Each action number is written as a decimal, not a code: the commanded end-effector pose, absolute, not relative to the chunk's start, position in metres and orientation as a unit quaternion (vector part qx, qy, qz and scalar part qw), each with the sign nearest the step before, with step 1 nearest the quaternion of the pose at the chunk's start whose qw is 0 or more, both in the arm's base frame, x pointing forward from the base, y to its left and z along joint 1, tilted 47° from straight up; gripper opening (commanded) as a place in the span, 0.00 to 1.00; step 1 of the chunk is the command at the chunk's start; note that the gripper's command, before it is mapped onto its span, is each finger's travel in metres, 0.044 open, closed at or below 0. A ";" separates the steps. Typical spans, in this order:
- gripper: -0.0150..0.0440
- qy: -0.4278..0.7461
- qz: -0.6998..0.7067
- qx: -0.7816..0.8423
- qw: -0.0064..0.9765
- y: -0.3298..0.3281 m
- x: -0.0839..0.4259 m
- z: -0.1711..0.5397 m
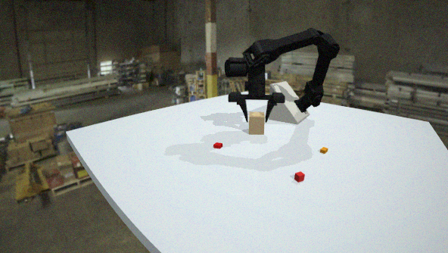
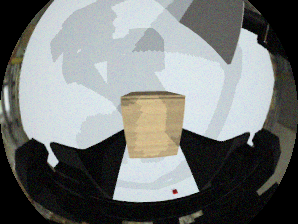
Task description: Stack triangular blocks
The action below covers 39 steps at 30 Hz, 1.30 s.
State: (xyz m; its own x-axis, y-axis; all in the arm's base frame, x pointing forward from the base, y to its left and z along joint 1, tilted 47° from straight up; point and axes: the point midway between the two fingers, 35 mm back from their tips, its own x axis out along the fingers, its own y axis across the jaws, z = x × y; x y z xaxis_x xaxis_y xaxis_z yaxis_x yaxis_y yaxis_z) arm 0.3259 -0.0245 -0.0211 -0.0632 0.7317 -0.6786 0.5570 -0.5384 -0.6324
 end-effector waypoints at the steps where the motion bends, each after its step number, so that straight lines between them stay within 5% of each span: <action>1: 0.92 -0.474 0.554 -0.680 0.079 -0.024 0.326 -0.021; 3: 1.00 -0.474 0.554 -0.680 0.079 -0.024 0.326 -0.021; 10: 1.00 -0.474 0.554 -0.680 0.079 -0.026 0.326 -0.020; 19: 1.00 -0.461 0.561 -0.681 0.094 -0.104 0.333 0.051; 39: 1.00 -0.453 0.556 -0.691 0.092 -0.106 0.335 0.050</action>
